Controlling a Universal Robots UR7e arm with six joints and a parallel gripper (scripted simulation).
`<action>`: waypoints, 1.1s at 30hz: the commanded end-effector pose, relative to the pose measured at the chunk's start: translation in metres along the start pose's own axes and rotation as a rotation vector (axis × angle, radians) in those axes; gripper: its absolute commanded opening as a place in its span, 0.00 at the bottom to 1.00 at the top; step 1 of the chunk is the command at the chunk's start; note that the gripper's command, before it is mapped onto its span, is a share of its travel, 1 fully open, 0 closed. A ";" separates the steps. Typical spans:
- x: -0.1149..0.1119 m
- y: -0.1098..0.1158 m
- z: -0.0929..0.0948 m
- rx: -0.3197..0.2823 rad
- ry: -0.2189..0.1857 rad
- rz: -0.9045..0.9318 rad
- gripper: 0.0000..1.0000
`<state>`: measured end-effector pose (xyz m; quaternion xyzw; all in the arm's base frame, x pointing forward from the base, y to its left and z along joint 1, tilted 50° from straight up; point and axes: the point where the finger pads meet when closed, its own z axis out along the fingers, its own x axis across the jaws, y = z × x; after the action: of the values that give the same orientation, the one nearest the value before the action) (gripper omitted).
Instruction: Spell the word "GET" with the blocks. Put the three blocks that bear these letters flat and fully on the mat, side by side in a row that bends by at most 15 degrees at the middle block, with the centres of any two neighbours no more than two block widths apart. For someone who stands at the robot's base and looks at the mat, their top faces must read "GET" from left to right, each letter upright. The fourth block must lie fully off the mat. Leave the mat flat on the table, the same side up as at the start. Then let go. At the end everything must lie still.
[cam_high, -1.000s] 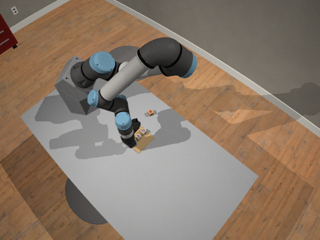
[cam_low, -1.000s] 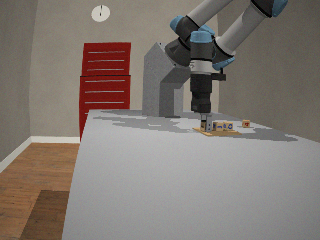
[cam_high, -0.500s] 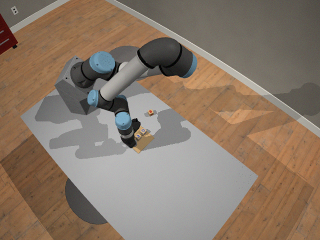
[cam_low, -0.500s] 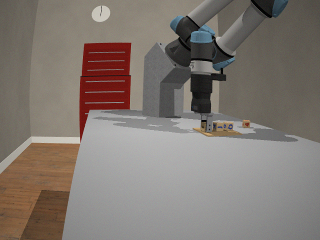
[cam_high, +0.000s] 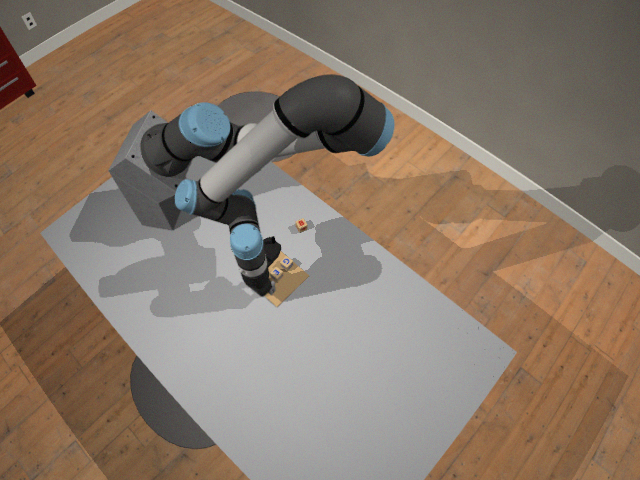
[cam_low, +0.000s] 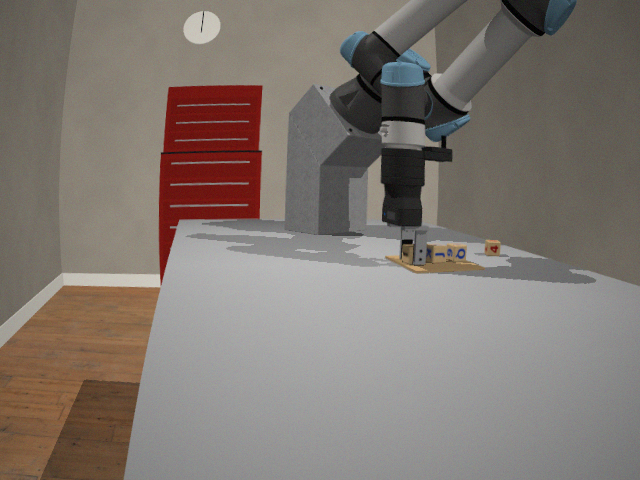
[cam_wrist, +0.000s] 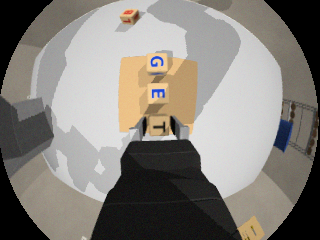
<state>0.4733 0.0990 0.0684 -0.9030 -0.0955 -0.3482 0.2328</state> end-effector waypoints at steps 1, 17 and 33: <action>0.001 0.000 0.000 0.000 0.000 -0.002 0.87; 0.000 0.000 -0.008 0.000 0.000 0.001 0.87; -0.001 0.000 -0.040 0.000 0.000 0.001 0.87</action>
<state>0.4598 0.0864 0.0847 -0.9031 -0.0955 -0.3492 0.2312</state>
